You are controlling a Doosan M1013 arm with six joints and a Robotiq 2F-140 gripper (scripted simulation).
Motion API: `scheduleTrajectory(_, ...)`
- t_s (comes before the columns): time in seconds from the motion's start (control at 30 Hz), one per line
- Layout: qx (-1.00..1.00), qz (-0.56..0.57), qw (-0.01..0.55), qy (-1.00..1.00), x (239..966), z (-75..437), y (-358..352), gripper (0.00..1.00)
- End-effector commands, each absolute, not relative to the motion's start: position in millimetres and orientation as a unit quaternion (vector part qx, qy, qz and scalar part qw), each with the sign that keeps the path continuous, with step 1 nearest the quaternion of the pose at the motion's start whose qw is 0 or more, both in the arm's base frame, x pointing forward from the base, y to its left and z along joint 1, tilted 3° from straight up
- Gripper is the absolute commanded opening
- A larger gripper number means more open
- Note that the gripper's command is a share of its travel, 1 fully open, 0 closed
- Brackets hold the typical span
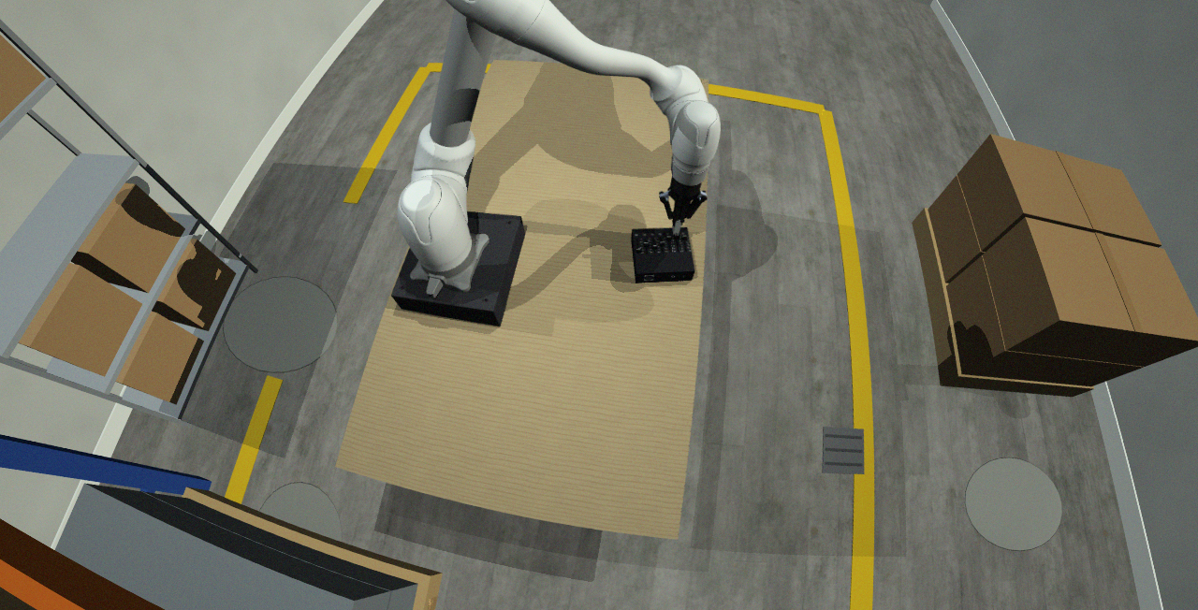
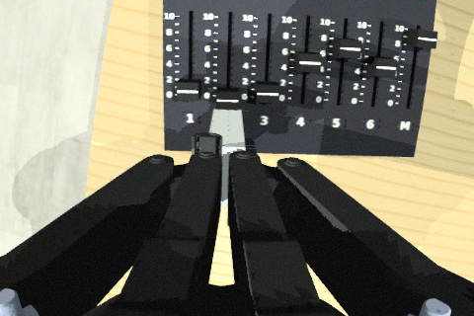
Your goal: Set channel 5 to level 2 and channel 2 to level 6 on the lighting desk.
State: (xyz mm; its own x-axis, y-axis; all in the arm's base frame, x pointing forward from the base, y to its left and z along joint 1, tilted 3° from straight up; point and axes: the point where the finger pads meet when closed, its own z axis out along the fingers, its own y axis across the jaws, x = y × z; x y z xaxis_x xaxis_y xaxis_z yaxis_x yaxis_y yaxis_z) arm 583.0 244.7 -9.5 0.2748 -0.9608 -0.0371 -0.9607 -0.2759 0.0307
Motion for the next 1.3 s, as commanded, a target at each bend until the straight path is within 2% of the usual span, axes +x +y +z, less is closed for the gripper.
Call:
scheduleTrajectory(0.0,0.798,-0.024,0.001,-0.602,583.3,-9.5,243.7,0.1)
scheduleTrajectory(1.27,0.798,-0.024,0.001,-0.602,588.7,-10.2,224.8,0.1)
